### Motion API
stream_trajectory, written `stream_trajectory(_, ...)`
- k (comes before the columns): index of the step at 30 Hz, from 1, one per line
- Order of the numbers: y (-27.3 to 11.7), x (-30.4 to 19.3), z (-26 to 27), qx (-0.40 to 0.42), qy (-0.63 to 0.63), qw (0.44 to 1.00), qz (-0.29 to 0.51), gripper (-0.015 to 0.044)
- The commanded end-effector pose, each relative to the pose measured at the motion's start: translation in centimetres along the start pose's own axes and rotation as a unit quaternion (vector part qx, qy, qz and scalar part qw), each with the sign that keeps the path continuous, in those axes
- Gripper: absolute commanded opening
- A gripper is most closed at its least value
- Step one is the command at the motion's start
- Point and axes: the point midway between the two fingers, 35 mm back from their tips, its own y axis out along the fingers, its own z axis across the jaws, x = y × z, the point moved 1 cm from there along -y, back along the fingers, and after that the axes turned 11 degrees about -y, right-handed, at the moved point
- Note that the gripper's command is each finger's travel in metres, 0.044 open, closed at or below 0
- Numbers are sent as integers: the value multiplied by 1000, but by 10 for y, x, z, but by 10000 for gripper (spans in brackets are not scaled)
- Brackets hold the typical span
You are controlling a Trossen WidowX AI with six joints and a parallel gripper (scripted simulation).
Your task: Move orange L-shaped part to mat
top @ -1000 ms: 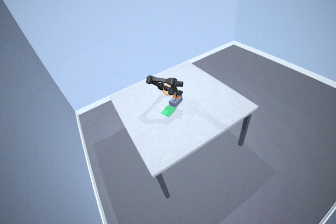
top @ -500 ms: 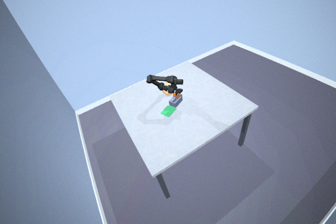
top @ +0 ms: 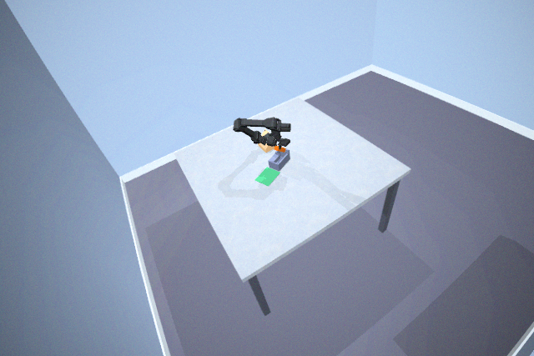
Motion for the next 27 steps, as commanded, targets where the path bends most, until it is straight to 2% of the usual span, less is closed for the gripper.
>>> stream_trajectory(1, -4, 0, 1, 2, 3, 1000, 2, 0)
stream_trajectory(7, -5, 8, -1, 2, 2, 1000, 2, 0)
stream_trajectory(27, -1, 97, -29, 7, 3, 1000, -1, 0)
